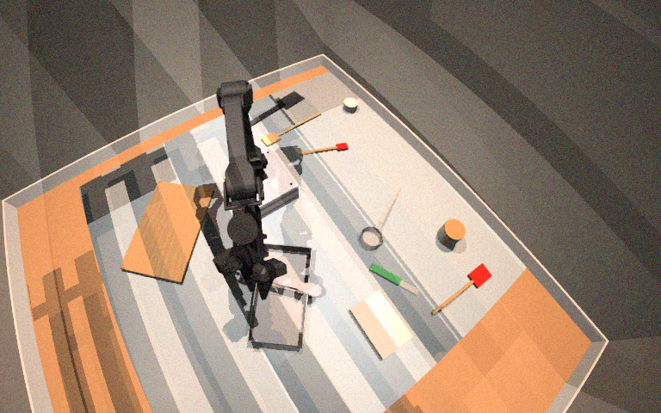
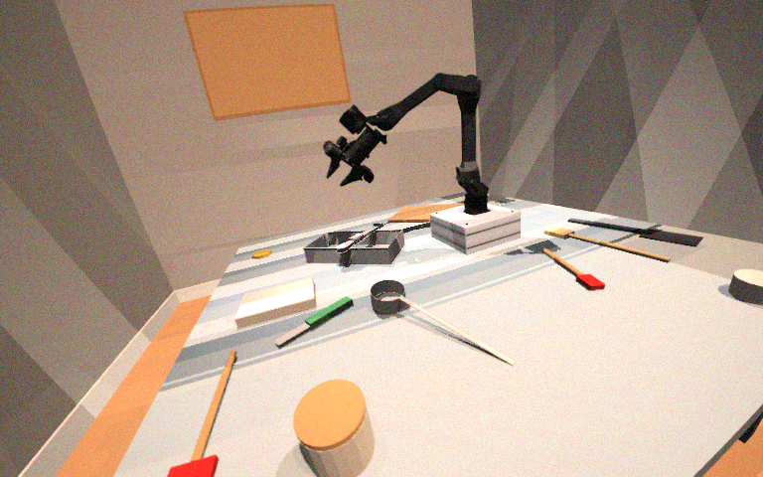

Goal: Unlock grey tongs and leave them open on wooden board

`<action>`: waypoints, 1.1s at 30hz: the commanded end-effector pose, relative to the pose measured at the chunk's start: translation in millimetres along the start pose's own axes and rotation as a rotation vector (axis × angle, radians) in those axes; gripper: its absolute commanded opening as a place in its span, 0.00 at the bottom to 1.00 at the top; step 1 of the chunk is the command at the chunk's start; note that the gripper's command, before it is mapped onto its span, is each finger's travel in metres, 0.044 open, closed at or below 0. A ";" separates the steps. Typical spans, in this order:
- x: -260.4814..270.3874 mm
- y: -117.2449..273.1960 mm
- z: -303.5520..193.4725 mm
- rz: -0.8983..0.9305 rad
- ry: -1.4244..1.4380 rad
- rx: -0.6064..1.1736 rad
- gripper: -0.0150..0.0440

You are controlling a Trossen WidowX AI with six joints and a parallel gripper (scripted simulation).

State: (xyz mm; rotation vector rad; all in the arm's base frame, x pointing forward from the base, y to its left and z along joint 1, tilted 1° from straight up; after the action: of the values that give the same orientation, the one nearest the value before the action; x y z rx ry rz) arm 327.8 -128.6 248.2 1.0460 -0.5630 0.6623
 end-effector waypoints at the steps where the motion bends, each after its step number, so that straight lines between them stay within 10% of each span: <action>1: -44.0 -14.9 -38.5 -0.180 -0.288 0.061 0.69; 33: -102.9 -26.3 -81.3 -0.438 -0.695 0.035 0.69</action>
State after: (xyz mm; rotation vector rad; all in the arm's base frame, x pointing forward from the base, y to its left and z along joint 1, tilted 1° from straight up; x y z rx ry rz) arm 283.8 -85.7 129.8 1.3777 -0.8842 -0.1007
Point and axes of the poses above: the point midway between the two fingers, 35 mm back from their tips, its own y axis back along the fingers, its own x axis across the jaws, z = x × y, the point moved 9 cm from there along y, back along the fingers, and after that the axes turned 6 degrees about -y, right-handed, at the moved point
